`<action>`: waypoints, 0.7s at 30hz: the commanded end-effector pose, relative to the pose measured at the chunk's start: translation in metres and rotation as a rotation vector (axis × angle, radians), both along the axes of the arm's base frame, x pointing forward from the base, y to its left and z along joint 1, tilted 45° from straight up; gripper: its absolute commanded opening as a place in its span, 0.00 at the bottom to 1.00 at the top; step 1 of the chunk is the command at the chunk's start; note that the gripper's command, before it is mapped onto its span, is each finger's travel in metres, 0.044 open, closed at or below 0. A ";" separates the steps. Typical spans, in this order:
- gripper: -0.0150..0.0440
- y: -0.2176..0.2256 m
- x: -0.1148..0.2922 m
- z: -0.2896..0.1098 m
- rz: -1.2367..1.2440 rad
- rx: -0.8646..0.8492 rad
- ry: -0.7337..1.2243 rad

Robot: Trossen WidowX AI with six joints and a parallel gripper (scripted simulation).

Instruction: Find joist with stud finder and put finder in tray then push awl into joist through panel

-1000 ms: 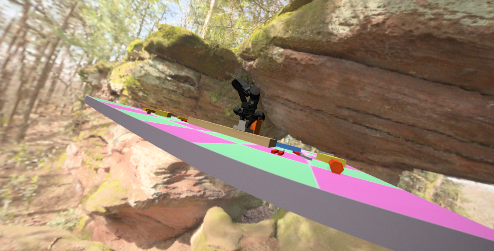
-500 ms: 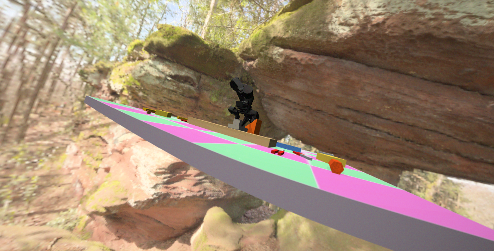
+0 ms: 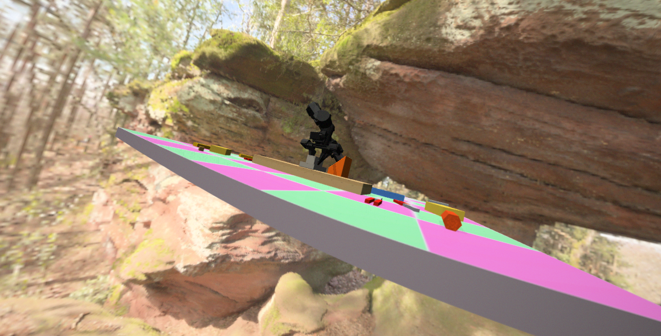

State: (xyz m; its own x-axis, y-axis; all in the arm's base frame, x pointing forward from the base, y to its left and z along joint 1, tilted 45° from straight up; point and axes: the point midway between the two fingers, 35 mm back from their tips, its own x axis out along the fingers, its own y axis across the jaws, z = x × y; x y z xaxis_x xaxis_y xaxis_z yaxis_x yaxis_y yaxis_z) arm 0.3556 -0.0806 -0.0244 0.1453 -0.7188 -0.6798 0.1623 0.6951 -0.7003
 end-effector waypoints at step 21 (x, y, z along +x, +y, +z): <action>0.25 -0.042 -0.010 0.041 -0.001 -0.010 0.005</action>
